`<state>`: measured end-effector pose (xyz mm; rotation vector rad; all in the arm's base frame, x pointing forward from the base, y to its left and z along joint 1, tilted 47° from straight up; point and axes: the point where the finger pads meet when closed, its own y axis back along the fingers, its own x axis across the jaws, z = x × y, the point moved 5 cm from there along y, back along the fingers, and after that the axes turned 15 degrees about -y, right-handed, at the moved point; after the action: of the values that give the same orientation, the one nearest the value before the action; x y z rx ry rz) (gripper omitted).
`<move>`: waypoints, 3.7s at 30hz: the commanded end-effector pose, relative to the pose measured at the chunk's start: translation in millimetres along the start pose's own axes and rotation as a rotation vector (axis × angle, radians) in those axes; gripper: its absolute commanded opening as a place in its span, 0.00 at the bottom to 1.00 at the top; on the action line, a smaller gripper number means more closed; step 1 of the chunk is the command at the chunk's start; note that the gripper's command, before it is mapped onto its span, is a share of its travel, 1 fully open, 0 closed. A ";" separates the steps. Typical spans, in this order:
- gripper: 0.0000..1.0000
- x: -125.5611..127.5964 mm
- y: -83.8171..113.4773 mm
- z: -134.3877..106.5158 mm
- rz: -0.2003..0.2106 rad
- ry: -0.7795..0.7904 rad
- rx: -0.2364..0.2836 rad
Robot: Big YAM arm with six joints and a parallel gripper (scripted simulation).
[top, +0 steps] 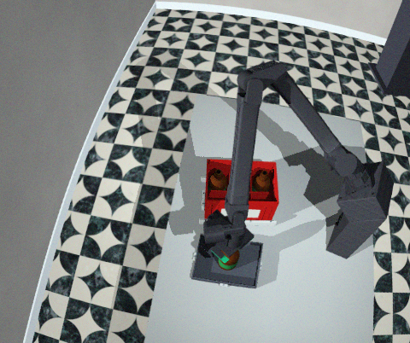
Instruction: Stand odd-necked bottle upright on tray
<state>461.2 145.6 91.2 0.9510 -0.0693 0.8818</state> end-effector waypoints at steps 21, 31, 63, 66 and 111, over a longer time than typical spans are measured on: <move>1.00 5.2 -2.3 3.0 0.015 -0.005 -0.004; 1.00 5.2 -2.3 3.0 0.015 -0.005 -0.004; 1.00 9.6 8.7 4.5 0.032 -0.012 -0.004; 1.00 9.2 10.9 2.9 0.030 -0.009 -0.002; 1.00 6.6 92.3 0.1 0.026 -0.008 0.002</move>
<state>408.4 168.9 146.9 0.9511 -0.0734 0.8940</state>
